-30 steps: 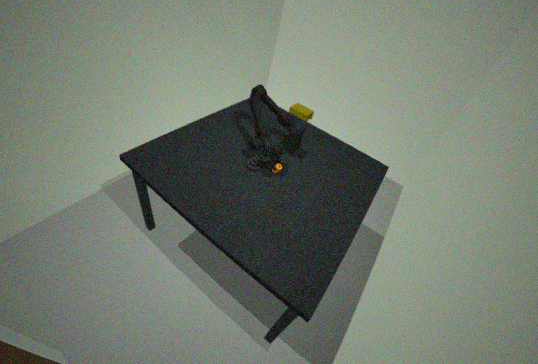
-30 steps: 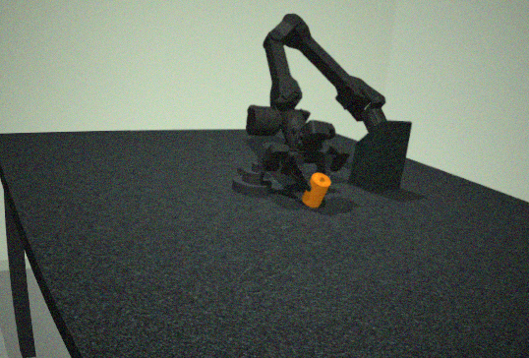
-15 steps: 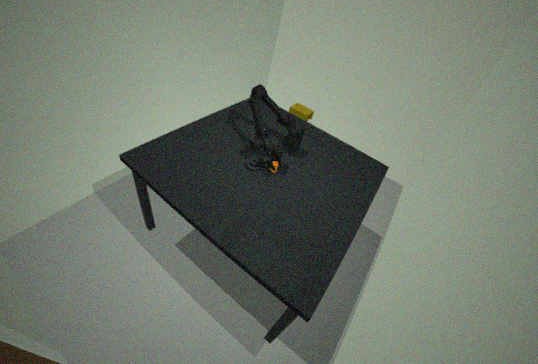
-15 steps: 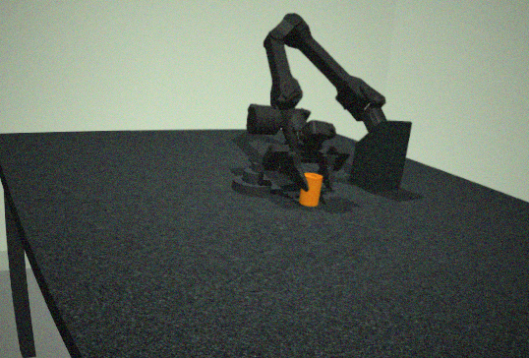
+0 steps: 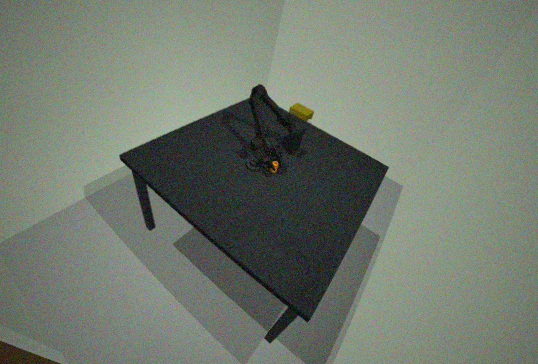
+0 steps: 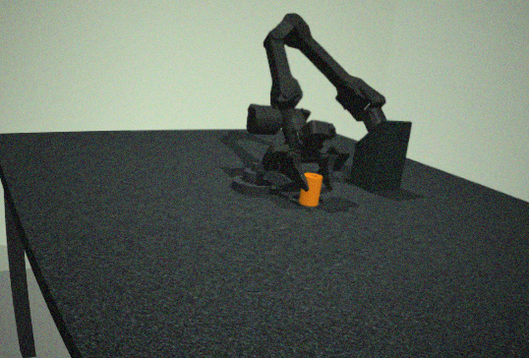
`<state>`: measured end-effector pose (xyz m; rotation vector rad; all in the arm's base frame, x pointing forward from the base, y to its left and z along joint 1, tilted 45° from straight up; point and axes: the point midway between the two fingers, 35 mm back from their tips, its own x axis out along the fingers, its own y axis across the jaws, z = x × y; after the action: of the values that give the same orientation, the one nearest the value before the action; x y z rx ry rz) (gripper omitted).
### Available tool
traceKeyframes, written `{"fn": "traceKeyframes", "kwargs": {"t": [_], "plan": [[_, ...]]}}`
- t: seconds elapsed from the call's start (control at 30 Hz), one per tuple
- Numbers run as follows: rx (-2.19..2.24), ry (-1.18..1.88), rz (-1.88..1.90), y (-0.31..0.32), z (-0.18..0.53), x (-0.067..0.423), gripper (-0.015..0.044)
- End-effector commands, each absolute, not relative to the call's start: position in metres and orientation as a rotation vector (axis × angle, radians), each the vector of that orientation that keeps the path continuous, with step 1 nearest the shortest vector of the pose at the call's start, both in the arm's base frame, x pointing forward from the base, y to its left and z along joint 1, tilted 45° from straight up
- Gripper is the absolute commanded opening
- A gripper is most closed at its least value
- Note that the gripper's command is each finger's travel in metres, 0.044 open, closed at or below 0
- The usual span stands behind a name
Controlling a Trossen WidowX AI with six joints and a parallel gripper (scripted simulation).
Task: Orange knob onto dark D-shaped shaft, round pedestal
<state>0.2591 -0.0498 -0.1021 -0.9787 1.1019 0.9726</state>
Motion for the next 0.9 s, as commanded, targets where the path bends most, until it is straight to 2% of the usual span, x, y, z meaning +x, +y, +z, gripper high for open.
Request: {"fn": "traceKeyframes", "kwargs": {"t": [0.0,0.17,0.37,0.57,0.7,0.77,0.87], "plan": [[-0.979,1.097,0.975,-0.049,-0.102,0.259,0.0312],[-0.979,1.097,0.975,-0.049,-0.102,0.259,0.0440],[-0.979,1.097,0.975,-0.048,-0.100,0.260,0.0440],[-0.977,1.098,0.973,0.005,-0.047,0.268,0.0440],[-0.977,1.098,0.973,0.007,-0.046,0.268,0.0440],[-0.979,1.171,0.964,0.008,-0.048,0.266,0.0440],[-1.039,1.468,0.886,0.009,-0.054,0.259,0.0440]]}}
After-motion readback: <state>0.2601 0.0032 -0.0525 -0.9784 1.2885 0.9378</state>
